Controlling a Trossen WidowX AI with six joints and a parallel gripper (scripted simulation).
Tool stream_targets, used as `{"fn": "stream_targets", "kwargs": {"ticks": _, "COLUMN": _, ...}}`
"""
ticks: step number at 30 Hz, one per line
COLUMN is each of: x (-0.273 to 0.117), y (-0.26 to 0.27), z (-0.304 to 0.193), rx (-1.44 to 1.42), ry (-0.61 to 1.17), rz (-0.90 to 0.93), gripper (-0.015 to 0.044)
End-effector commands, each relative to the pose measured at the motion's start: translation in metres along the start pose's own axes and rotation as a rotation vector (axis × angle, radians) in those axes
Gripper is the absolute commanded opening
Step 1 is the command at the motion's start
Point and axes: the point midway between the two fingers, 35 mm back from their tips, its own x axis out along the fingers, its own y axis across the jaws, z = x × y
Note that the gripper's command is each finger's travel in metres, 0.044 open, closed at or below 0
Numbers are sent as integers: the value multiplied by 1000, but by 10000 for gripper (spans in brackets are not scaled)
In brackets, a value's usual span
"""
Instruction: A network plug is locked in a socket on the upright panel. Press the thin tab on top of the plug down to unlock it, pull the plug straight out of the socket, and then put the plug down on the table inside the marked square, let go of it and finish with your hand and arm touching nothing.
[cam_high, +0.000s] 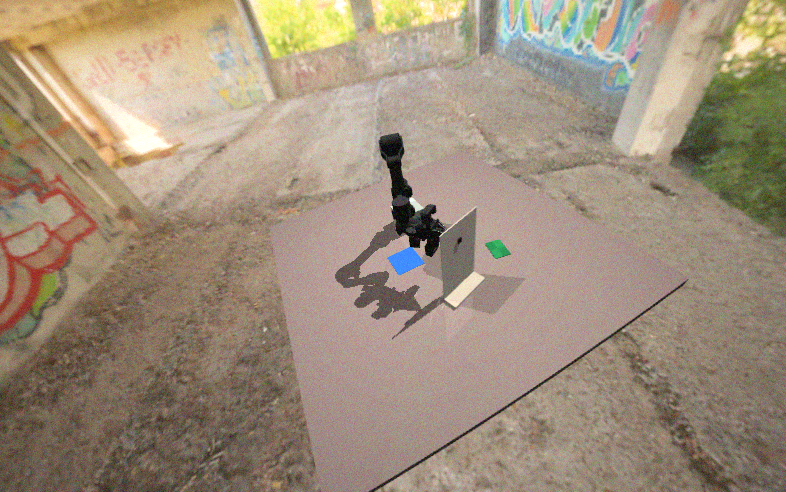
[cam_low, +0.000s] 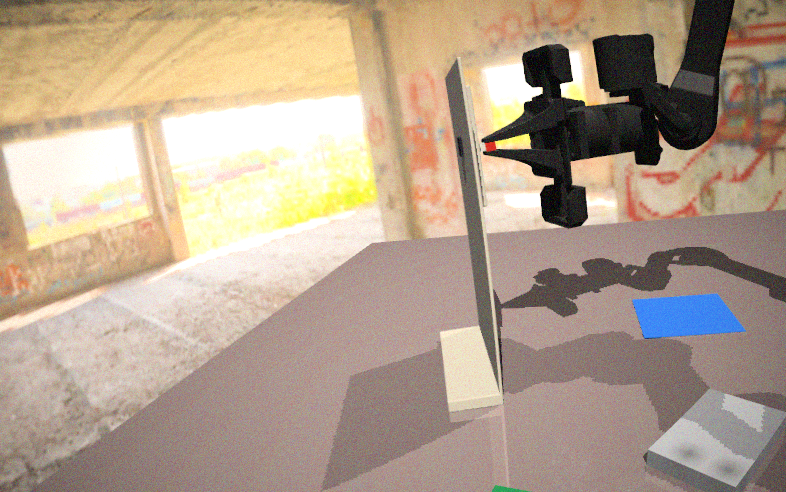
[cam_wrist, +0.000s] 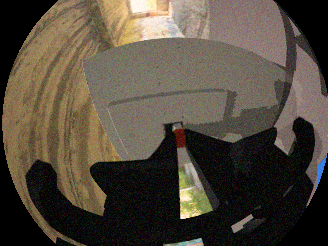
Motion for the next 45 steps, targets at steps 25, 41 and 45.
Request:
{"fn": "stream_targets", "kwargs": {"ticks": 25, "x": -22, "y": -1, "z": -5, "rx": 5, "ry": -2, "rz": -2, "gripper": 0}}
{"fn": "stream_targets", "kwargs": {"ticks": 41, "x": -34, "y": -1, "z": -5, "rx": 5, "ry": -2, "rz": -3, "gripper": 0}}
{"fn": "stream_targets", "kwargs": {"ticks": 45, "x": -37, "y": -1, "z": -5, "rx": 5, "ry": -2, "rz": -3, "gripper": 0}}
